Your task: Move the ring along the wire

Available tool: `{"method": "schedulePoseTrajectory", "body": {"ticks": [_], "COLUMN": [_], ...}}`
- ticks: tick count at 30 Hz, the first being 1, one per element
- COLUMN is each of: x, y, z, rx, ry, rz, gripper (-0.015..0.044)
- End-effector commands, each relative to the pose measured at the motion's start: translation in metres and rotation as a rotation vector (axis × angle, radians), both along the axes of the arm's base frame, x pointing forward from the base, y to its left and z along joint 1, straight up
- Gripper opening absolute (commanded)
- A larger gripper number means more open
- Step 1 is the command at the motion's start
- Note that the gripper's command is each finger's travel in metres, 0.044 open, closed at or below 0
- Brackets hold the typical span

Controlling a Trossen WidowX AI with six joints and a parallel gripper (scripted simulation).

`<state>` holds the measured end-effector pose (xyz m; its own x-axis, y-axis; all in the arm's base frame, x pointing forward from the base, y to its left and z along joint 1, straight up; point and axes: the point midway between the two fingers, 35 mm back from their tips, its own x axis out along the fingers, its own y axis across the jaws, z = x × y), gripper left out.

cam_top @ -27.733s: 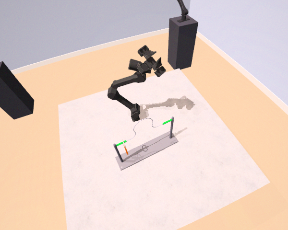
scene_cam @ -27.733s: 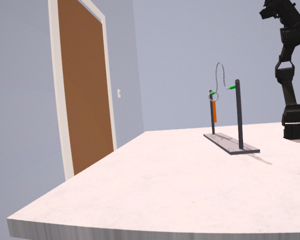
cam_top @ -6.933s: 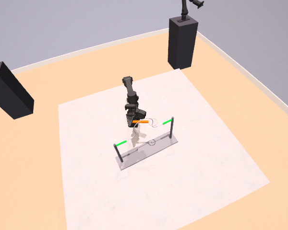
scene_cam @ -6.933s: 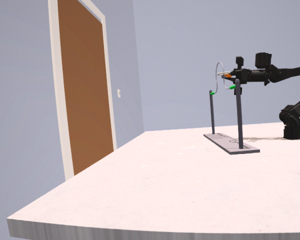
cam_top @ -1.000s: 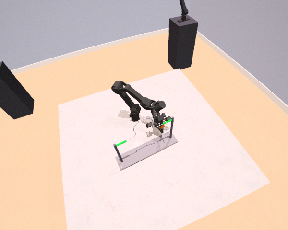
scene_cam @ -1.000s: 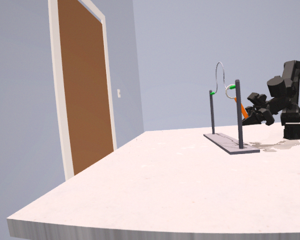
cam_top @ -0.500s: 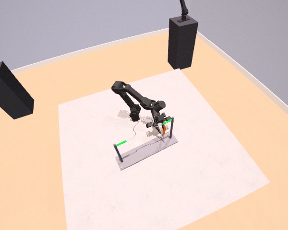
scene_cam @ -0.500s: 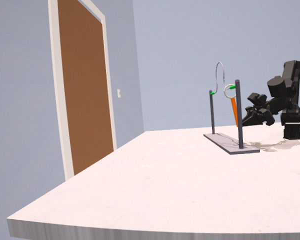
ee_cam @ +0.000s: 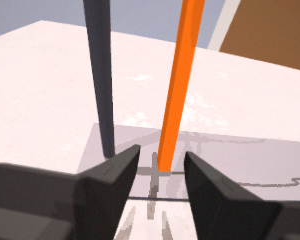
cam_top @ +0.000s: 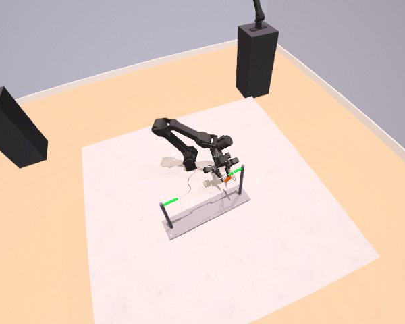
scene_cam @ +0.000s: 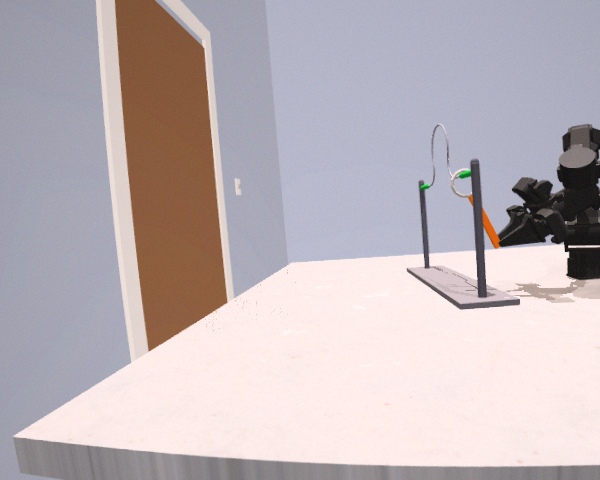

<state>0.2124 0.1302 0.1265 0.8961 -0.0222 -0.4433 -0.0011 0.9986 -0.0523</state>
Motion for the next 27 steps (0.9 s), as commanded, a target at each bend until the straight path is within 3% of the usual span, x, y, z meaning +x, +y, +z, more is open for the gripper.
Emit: {"method": "schedulePoseTrajectory", "body": {"ticks": [1,24,27], "x": [-0.008,-0.01,-0.02], "y": [-0.001,-0.001,0.001], "z": [0.009,0.01,0.01], "rx": [0.012,0.012,0.011], "ry": [-0.015,-0.016,0.002], "rz": [-0.003,-0.003,-0.002], "gripper": [0.016,0.016,0.0239]}}
